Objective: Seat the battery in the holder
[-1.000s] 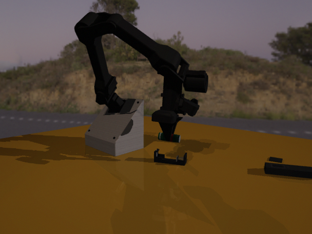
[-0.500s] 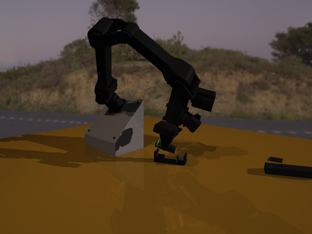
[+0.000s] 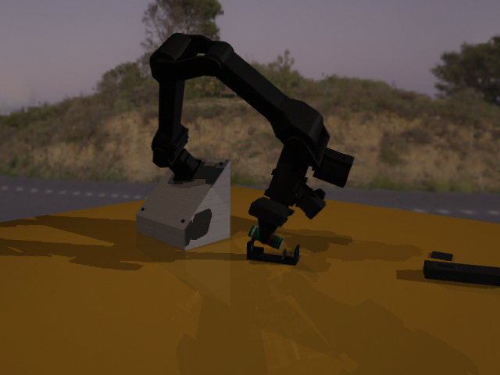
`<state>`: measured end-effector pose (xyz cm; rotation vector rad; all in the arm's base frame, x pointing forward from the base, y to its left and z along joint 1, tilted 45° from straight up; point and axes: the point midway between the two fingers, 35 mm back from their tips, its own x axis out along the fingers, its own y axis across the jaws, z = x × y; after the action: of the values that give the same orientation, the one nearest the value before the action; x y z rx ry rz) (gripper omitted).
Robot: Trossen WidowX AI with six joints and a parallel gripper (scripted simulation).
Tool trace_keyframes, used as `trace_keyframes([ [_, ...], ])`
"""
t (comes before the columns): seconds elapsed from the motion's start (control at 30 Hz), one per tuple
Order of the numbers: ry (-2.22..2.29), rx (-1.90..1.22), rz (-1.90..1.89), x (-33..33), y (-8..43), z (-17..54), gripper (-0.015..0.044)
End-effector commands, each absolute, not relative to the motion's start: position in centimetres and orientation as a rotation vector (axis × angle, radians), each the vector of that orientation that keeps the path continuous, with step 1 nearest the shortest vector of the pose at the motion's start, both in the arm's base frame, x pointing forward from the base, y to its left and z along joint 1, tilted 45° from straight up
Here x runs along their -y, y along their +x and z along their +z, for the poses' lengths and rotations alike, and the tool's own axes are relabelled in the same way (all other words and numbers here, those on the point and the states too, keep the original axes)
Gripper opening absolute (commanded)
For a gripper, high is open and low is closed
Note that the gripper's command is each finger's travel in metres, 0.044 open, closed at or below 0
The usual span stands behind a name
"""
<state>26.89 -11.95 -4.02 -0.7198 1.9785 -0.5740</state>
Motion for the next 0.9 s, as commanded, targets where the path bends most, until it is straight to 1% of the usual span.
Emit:
trace_keyframes([
  [0.0,-0.712,-1.994,-0.587,12.06,27.09,-4.09,0.0083],
  [0.87,-0.682,-2.131,-0.66,12.7,27.49,-4.89,0.0083],
])
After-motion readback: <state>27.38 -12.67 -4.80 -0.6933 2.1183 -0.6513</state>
